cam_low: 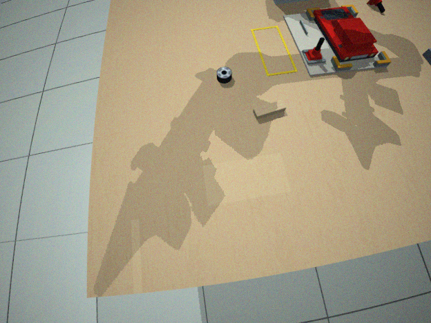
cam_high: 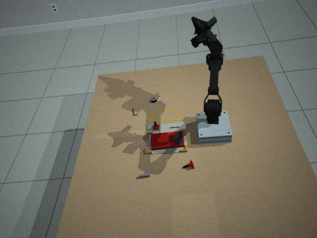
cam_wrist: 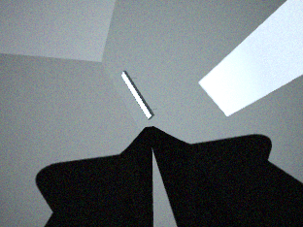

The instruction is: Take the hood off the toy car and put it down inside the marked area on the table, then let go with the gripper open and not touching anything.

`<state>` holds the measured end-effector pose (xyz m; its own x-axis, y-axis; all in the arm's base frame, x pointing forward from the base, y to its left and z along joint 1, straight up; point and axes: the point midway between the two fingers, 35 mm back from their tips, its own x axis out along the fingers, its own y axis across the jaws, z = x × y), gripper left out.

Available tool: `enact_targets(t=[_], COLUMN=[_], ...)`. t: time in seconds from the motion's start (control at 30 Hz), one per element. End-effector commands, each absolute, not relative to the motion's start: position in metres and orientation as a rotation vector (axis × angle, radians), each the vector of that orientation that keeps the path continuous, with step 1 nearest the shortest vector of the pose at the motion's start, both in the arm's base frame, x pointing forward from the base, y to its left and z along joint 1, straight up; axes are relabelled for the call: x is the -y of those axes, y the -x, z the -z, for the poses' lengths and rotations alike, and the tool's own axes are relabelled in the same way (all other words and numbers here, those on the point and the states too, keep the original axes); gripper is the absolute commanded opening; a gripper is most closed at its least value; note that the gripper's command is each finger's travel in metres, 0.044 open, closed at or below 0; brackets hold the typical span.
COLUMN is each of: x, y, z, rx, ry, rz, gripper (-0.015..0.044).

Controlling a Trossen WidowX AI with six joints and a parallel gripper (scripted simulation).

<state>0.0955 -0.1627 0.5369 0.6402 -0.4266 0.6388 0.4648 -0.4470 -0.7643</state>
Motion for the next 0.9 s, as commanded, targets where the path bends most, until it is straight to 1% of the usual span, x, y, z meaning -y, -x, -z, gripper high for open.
enact_targets(t=[0.0, 0.17, 0.53, 0.87], x=[0.163, 0.177, 0.211, 0.229], y=[-0.096, -0.104, -0.147, -0.205], z=[-0.537, -0.532, -0.513, -0.478], rx=[0.032, 0.060, 0.127, 0.114], ry=[1.761, 1.655, 1.354, 1.045], rz=[1.013, 0.977, 0.846, 0.661], gripper=[0.0026, 0.0157, 0.0440, 0.0440])
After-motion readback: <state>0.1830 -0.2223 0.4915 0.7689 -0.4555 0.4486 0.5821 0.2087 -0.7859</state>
